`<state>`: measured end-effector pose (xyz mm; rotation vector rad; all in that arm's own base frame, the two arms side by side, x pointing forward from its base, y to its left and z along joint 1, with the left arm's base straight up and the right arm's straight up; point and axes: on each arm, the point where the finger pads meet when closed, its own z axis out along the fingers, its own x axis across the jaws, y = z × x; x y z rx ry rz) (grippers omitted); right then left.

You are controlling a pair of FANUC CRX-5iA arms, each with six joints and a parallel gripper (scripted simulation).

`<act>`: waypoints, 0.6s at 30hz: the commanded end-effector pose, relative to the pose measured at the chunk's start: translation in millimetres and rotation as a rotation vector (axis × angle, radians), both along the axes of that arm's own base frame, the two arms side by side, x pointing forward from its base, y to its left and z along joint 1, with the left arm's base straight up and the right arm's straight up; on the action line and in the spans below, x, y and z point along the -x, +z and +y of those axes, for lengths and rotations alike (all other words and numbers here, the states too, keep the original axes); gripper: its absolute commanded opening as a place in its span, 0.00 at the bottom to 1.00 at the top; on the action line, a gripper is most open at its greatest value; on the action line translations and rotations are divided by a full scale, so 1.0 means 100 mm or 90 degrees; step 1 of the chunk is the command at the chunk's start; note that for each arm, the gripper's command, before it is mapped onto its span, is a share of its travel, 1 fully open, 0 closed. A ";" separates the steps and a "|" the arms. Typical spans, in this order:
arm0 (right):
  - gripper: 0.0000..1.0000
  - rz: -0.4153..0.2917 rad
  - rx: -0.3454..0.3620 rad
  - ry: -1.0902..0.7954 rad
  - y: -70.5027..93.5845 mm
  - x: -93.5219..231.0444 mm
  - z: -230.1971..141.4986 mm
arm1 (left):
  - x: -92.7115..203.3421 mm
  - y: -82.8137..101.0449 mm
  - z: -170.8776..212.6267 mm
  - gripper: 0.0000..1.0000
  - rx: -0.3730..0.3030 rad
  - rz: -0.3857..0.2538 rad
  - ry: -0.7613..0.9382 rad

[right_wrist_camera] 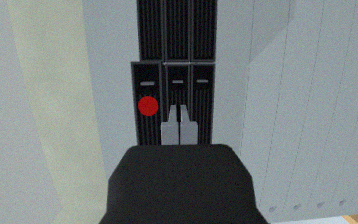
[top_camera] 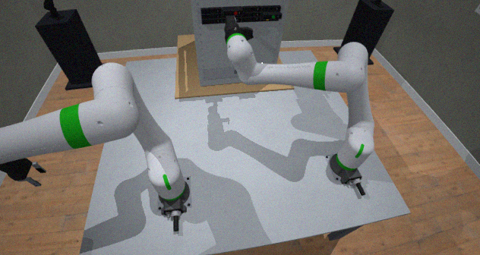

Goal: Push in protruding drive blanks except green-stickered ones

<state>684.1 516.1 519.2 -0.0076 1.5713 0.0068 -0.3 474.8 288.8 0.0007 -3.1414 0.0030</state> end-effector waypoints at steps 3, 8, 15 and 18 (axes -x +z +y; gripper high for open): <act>0.00 -0.001 -0.001 0.000 0.02 0.28 -0.01 | 0.00 0.01 0.00 1.00 -0.001 0.000 0.000; 0.00 -0.001 -0.001 0.000 0.02 0.58 -0.01 | 0.00 0.01 0.00 1.00 -0.001 0.000 0.000; 0.00 -0.001 -0.001 0.000 0.02 0.77 -0.01 | 0.00 0.01 0.00 1.00 -0.001 0.000 0.000; 0.00 -0.001 -0.001 0.000 0.02 0.80 -0.01 | 0.00 0.01 0.00 1.00 -0.001 0.000 0.000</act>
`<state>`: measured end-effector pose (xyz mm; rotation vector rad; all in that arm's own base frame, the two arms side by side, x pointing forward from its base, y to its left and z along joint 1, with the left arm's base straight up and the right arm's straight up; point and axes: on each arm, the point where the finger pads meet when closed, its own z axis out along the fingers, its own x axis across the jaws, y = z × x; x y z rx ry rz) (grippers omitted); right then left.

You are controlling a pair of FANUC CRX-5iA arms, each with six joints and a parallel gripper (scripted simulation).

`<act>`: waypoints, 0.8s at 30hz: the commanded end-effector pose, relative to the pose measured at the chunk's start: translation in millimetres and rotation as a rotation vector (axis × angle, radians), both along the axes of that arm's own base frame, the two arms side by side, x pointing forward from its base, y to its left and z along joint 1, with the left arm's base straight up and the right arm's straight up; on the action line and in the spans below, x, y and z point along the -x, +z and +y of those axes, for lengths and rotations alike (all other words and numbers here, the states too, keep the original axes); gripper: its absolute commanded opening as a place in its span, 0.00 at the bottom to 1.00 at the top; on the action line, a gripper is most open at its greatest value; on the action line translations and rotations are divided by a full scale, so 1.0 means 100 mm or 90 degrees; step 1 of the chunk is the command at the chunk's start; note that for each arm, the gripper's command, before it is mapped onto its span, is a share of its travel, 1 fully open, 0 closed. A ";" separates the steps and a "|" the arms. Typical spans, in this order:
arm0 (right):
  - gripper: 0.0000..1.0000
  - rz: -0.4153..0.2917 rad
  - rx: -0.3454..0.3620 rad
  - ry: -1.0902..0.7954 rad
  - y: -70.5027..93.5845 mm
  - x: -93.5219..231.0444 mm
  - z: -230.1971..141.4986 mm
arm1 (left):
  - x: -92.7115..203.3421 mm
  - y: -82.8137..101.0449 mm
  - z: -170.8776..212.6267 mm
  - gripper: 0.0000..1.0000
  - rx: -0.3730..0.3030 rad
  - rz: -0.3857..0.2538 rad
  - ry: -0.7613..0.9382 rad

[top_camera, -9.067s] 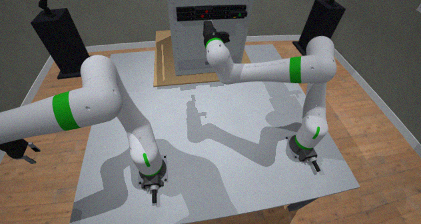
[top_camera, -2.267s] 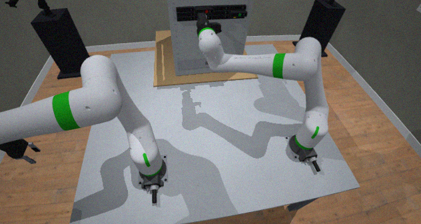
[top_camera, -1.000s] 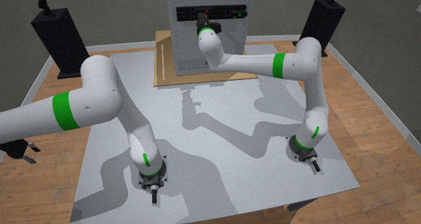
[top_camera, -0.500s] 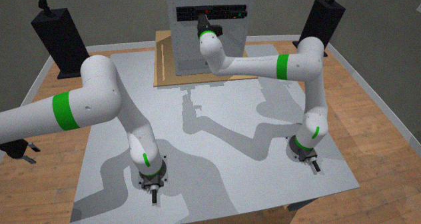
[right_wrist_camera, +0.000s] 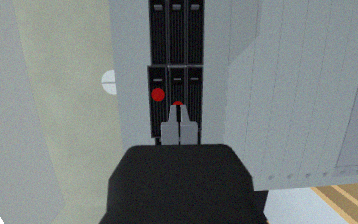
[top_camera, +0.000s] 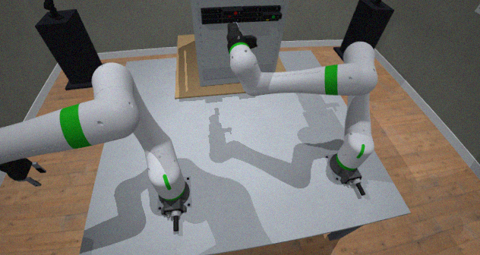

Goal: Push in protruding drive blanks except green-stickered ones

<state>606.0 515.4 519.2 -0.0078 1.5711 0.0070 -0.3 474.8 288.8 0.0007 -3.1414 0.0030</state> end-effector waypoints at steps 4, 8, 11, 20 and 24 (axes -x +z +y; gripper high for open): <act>0.00 -0.001 -0.001 0.000 0.04 0.03 0.00 | 0.00 0.01 0.00 1.00 -0.001 0.000 0.000; 0.00 -0.001 -0.001 0.000 0.19 0.03 0.00 | 0.00 0.01 0.00 1.00 -0.001 0.000 0.000; 0.00 -0.001 -0.001 0.000 0.28 0.03 0.00 | 0.00 0.01 0.00 1.00 -0.001 0.000 0.000; 0.00 -0.001 -0.001 0.000 0.30 -0.16 0.00 | 0.00 0.01 0.00 1.00 -0.001 0.000 0.000; 0.00 -0.001 -0.001 0.000 0.30 -0.39 0.00 | 0.00 0.01 0.00 1.00 -0.001 0.000 0.000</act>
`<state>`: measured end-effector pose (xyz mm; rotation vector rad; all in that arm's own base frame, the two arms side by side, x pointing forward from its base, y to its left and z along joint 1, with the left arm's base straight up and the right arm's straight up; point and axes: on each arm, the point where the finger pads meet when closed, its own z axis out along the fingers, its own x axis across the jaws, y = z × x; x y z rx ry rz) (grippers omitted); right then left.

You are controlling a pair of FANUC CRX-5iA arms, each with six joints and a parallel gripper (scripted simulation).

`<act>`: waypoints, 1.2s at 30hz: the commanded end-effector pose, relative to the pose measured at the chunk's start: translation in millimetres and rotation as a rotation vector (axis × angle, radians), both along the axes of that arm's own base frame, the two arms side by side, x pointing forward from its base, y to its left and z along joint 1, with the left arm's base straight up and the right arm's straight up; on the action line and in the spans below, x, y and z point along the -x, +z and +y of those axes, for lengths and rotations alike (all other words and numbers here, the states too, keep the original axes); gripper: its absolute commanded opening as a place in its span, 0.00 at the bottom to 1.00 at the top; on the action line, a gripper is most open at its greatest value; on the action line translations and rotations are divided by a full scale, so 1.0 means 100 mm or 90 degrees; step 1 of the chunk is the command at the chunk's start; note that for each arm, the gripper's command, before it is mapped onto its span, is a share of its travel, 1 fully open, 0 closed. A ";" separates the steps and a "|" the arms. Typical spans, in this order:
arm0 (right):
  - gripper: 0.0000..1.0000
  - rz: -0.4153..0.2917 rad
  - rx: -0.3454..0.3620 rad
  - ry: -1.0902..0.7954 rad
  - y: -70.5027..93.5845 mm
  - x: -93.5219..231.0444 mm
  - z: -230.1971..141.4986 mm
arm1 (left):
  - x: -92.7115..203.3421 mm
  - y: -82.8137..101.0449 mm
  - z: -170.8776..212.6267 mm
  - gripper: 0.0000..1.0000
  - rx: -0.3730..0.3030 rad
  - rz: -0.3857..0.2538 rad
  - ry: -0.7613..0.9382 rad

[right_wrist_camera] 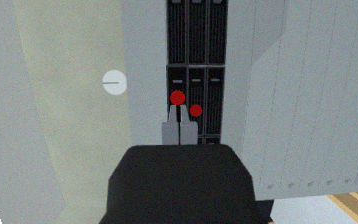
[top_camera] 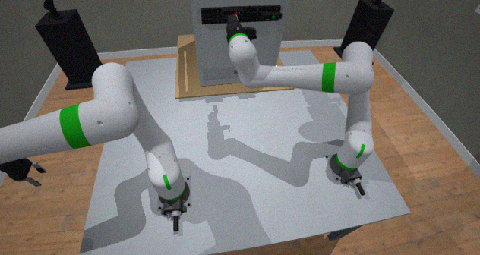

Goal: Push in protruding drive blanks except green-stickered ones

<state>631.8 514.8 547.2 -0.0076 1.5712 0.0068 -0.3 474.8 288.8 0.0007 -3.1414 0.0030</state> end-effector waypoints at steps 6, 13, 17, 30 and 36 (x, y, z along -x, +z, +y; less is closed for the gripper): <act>0.00 -0.001 -0.001 0.000 0.02 -0.25 0.01 | 0.00 0.01 0.00 1.00 -0.001 0.000 0.000; 0.00 -0.001 -0.001 0.000 0.02 -0.26 0.01 | 0.00 0.01 0.00 1.00 -0.001 0.000 0.000; 0.00 -0.001 -0.001 0.000 0.02 -0.26 0.01 | 0.00 0.01 0.00 1.00 -0.001 0.000 0.000; 0.00 -0.001 -0.001 0.000 0.02 -0.26 0.01 | 0.00 0.01 0.00 1.00 -0.001 0.000 0.000; 0.00 -0.001 -0.001 0.000 0.02 -0.26 0.01 | 0.00 0.01 0.00 1.00 -0.001 0.000 0.000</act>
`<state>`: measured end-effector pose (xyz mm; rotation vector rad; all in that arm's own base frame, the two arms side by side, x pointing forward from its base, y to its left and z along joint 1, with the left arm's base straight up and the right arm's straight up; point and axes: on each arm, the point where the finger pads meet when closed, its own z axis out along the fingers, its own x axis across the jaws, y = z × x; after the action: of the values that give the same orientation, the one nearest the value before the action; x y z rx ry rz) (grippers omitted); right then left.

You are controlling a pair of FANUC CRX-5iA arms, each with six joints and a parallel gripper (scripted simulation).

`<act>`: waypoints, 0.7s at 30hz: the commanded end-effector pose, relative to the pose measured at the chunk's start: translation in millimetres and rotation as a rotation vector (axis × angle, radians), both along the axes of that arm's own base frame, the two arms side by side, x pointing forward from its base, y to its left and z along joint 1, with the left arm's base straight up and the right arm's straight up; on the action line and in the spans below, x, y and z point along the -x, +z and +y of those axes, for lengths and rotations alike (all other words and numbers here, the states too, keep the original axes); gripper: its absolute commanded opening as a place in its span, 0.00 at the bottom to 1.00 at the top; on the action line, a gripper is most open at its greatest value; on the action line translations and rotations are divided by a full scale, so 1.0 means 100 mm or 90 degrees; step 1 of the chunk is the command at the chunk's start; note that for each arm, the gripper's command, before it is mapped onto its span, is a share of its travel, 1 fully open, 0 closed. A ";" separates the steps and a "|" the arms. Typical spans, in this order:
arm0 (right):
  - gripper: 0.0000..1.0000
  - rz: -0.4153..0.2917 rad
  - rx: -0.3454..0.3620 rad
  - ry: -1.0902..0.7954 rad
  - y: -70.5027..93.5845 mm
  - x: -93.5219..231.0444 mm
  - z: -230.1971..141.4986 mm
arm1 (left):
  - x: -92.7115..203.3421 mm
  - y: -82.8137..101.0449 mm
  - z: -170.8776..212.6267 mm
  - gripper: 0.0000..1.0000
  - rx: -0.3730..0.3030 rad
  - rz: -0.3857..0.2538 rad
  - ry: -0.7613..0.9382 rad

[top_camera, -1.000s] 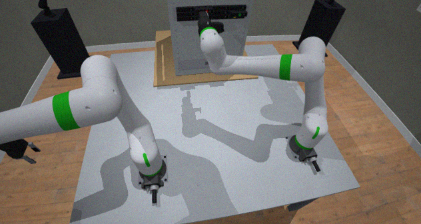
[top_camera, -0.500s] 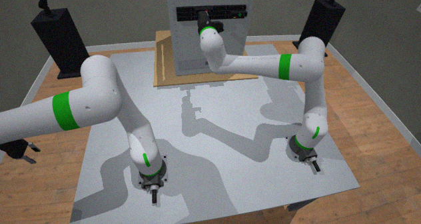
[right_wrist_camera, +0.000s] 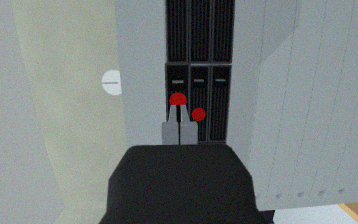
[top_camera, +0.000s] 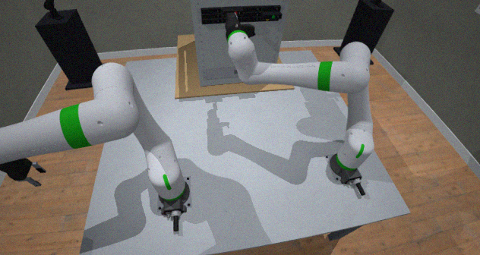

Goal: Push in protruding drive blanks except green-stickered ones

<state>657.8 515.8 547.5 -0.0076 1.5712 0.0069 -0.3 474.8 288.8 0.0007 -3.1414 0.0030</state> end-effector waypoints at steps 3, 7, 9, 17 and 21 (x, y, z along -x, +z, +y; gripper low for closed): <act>0.00 -0.001 -0.001 0.000 0.02 0.00 0.00 | 0.00 0.01 0.00 1.00 -0.001 0.000 0.000; 0.00 -0.001 -0.001 0.000 0.02 0.00 0.00 | 0.00 0.01 0.00 1.00 -0.001 0.000 0.000; 0.00 -0.001 -0.001 0.000 0.02 -0.01 0.00 | 0.00 0.01 0.00 1.00 -0.001 0.000 0.000; 0.00 -0.001 -0.001 0.000 0.02 -0.09 0.00 | 0.00 0.01 0.00 1.00 -0.001 0.000 0.000; 0.00 -0.001 -0.001 0.000 0.02 -0.10 0.00 | 0.00 0.01 0.00 1.00 -0.001 0.000 0.000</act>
<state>667.8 515.9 547.6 -0.0076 1.5712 0.0069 -0.3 474.8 288.8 0.0007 -3.1414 0.0030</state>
